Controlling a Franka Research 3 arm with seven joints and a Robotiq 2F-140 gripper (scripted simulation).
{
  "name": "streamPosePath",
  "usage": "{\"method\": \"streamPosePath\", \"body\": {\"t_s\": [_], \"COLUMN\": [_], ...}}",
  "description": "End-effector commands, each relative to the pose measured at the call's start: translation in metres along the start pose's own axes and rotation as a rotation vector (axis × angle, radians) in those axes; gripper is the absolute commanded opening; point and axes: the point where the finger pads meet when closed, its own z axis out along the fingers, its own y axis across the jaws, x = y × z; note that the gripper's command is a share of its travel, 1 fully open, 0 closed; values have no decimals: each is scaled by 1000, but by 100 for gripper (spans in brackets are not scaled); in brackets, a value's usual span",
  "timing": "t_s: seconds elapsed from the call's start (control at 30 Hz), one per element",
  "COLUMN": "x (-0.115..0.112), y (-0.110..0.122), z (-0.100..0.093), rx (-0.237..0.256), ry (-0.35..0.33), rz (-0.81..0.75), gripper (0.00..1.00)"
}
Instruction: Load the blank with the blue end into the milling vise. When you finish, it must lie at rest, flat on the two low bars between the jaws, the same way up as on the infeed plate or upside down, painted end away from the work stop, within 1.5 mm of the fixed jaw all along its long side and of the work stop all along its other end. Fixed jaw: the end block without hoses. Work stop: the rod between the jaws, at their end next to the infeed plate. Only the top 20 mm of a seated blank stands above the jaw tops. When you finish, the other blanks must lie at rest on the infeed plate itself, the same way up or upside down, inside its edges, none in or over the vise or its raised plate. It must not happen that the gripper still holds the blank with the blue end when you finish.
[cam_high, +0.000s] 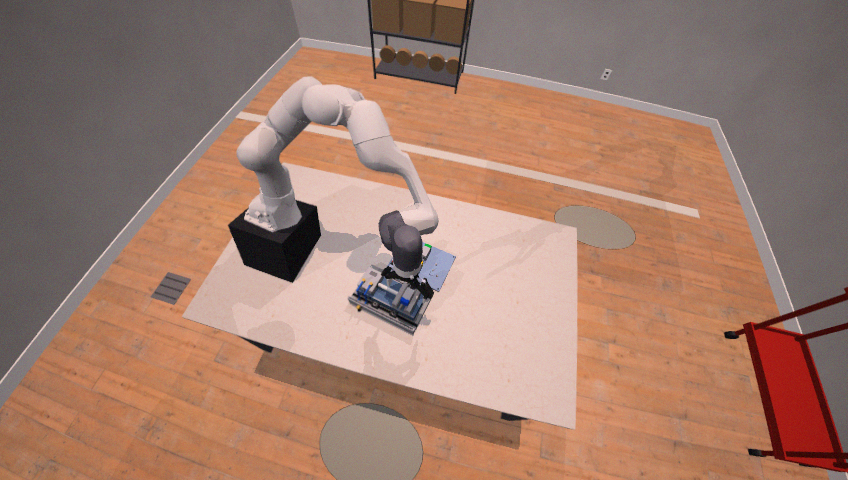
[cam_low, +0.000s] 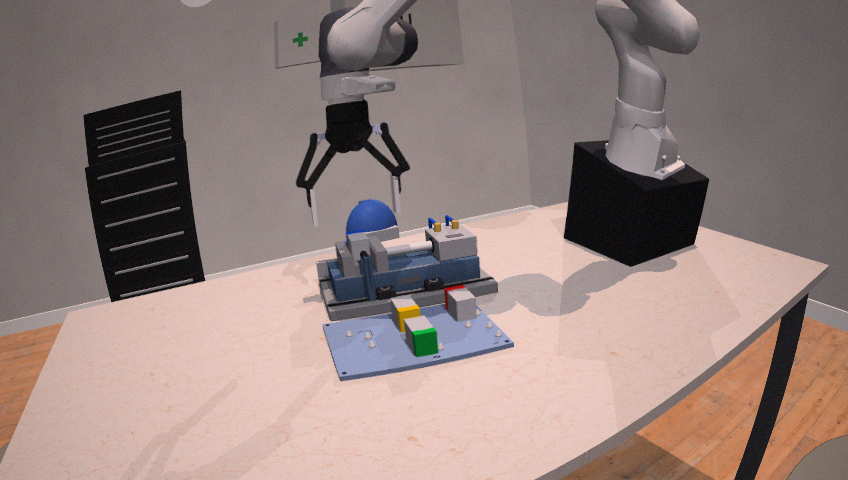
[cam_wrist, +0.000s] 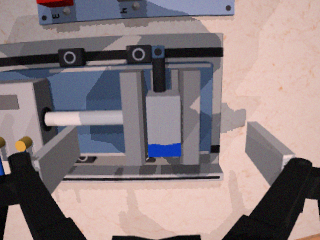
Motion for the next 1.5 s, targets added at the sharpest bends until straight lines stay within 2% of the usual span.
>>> {"method": "streamPosePath", "body": {"t_s": [0.0,0.1,0.5,0.67,1.07,1.23,1.47], "x": [0,0,0,0,0,0,0], "y": [1,2,2,0,0,0,0], "z": [-23,-59,-59,-97,-97,-86,-86], "rx": [-2,-1,-1,-1,-1,-1,-1], "ry": [0,1,1,1,1,1,1], "rz": [1,1,1,1,1,1,1], "gripper": [100,100,100,100,100,100,100]}}
